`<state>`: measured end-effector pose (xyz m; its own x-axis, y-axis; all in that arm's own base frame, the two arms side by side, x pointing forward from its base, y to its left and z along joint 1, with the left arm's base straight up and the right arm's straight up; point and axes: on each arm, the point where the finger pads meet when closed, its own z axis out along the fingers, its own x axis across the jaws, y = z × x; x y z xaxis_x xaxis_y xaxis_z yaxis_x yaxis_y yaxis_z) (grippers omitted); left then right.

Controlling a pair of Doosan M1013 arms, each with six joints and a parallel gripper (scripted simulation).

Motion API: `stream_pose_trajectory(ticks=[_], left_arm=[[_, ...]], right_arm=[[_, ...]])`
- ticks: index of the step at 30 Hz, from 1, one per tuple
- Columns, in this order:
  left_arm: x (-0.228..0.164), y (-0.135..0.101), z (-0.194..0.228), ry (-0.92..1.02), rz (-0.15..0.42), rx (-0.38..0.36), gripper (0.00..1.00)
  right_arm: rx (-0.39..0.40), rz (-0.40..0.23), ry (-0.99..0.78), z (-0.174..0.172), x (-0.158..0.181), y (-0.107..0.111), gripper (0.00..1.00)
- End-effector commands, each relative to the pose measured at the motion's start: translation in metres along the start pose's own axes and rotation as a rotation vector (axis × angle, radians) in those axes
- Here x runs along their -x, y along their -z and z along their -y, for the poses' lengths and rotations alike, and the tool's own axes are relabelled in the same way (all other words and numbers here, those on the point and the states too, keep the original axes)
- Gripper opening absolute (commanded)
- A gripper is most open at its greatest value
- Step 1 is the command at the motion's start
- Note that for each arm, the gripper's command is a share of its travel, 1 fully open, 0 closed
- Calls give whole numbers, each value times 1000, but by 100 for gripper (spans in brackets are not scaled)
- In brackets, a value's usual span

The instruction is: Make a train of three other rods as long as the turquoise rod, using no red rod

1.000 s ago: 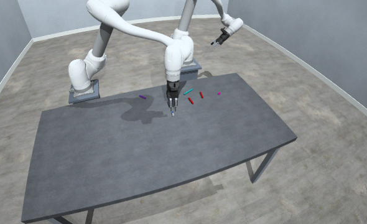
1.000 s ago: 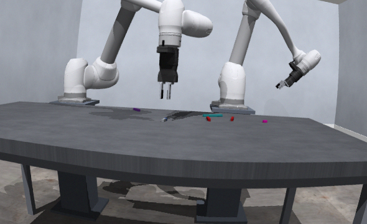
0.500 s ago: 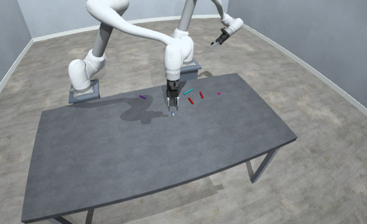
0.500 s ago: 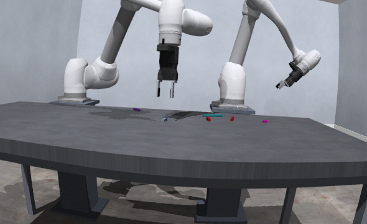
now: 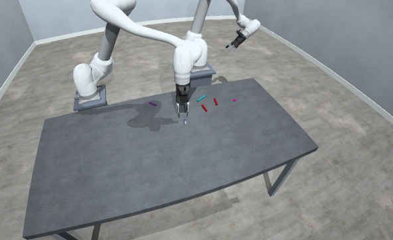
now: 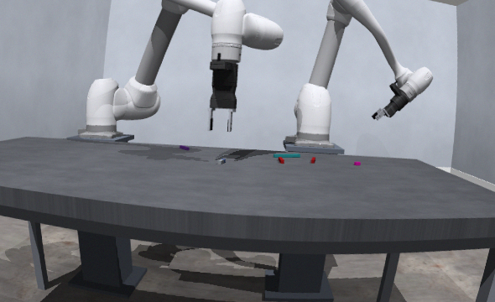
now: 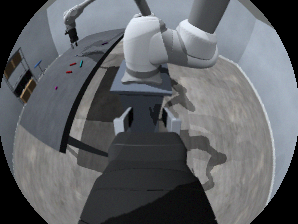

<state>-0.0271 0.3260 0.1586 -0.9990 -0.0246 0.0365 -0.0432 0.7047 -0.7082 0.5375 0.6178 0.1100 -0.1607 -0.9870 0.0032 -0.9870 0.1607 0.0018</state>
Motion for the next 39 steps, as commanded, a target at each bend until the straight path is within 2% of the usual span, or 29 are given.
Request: stream_pose_trajectory(ticks=[1, 2, 16, 18, 19, 24, 26, 27, 39], left_arm=[[-3, -2, 2, 2, 1, 3, 100], [-3, -2, 2, 2, 1, 3, 100], [-3, -2, 2, 2, 1, 3, 100], [-3, -2, 2, 2, 1, 3, 100], [-3, -2, 2, 2, 1, 3, 100], [-3, -2, 2, 2, 1, 3, 100], [-3, -2, 2, 2, 1, 3, 100], [-3, -2, 2, 2, 1, 3, 100], [-3, -2, 2, 2, 1, 3, 100]], right_arm=[[-6, 6, 72, -20, -8, 4, 100], [-4, 8, 149, -43, -23, 3, 100], [-4, 7, 573, -162, -123, -10, 100], [-4, 7, 573, -162, -123, -10, 100], [-5, 7, 649, -182, -144, -15, 100], [-5, 7, 783, -218, -183, -23, 100], [-5, 7, 794, -221, -186, -24, 100], [-5, 7, 794, -221, -186, -24, 54], [-4, 6, 793, -219, -185, -24, 54]])
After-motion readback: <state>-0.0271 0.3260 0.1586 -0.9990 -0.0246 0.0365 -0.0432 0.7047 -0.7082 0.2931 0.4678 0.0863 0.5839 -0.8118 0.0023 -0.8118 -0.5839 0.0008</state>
